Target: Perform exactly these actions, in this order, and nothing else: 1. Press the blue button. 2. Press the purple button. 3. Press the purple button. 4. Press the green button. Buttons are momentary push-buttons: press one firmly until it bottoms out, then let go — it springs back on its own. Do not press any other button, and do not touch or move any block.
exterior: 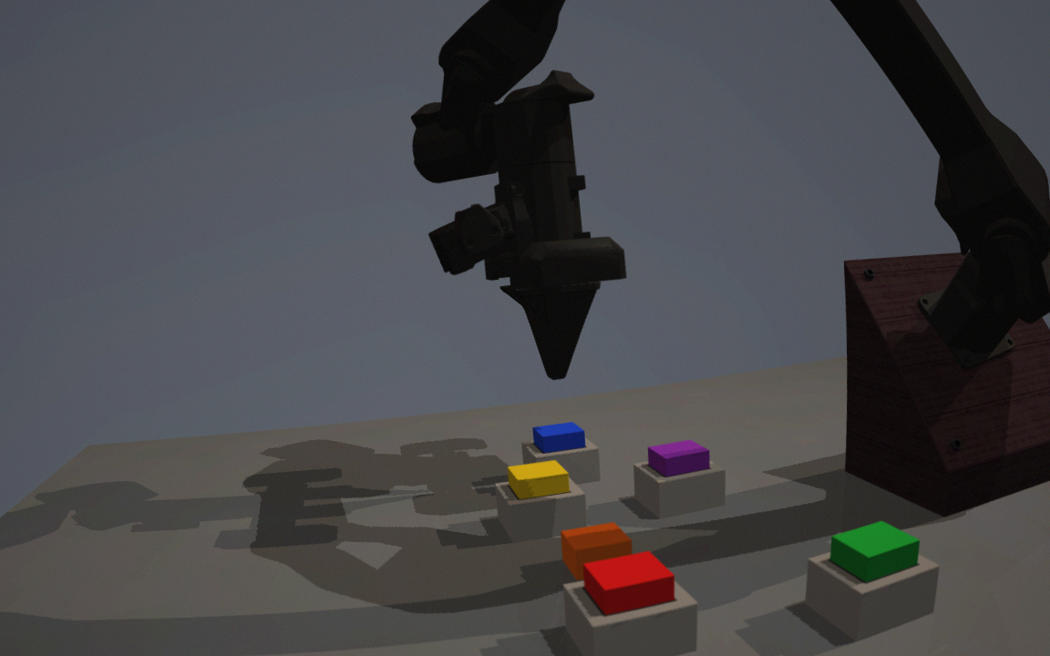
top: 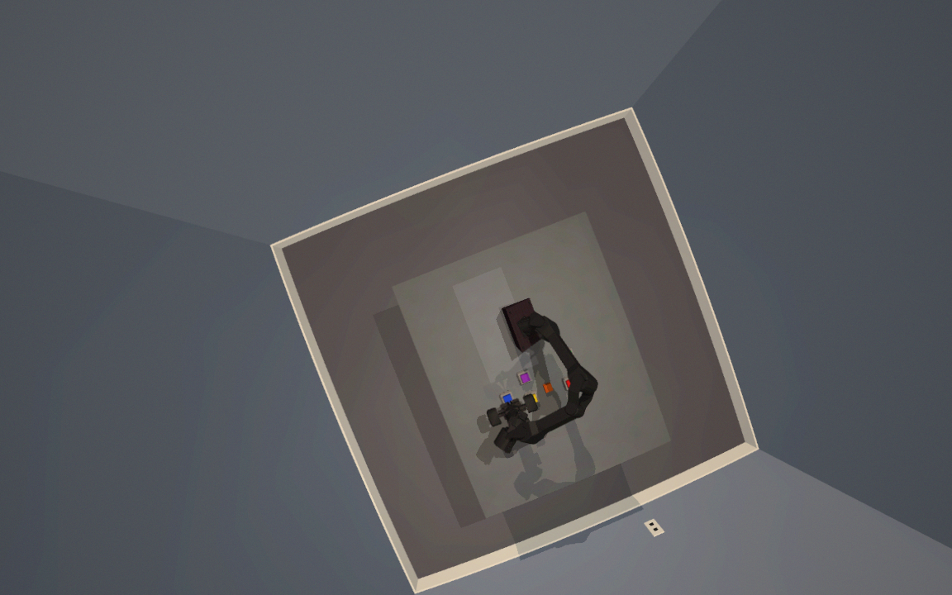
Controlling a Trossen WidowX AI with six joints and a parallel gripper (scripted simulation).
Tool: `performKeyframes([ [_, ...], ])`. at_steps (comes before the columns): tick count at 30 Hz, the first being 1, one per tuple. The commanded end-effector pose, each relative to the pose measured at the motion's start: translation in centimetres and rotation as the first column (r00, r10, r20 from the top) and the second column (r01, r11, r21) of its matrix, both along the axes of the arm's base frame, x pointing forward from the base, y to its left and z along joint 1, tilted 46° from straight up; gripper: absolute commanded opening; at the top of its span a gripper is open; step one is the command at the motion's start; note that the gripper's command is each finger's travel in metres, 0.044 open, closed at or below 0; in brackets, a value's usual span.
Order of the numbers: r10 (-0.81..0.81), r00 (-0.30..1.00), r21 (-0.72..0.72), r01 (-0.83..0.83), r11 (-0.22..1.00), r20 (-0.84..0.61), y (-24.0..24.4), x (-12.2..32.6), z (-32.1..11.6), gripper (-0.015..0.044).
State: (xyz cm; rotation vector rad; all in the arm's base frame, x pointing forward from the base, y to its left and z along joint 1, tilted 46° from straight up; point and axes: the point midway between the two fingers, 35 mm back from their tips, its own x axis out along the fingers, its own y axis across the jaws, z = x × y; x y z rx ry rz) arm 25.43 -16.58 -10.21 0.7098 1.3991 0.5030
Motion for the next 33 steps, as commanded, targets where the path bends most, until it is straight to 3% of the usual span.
performKeyframes([
  [1, -0.002, 1.0, -0.014, 0.002, 1.0, 0.008, -3.2, -0.6, 3.1, 0.002],
  [8, -0.002, 1.0, -0.013, 0.002, 1.0, 0.007, -2.9, -0.9, 3.8, 0.002],
  [18, -0.002, 1.0, -0.006, 0.002, 1.0, 0.003, 4.5, -5.3, 9.9, 0.002],
  [25, -0.002, 1.0, -0.006, 0.002, 1.0, 0.003, 4.8, -5.3, 9.8, 0.002],
  [29, -0.002, 1.0, -0.005, 0.002, 1.0, 0.004, 8.2, -4.6, 6.3, 0.002],
  [33, -0.002, 1.0, -0.003, 0.002, 1.0, 0.004, 9.0, -4.6, 5.6, 0.002],
])
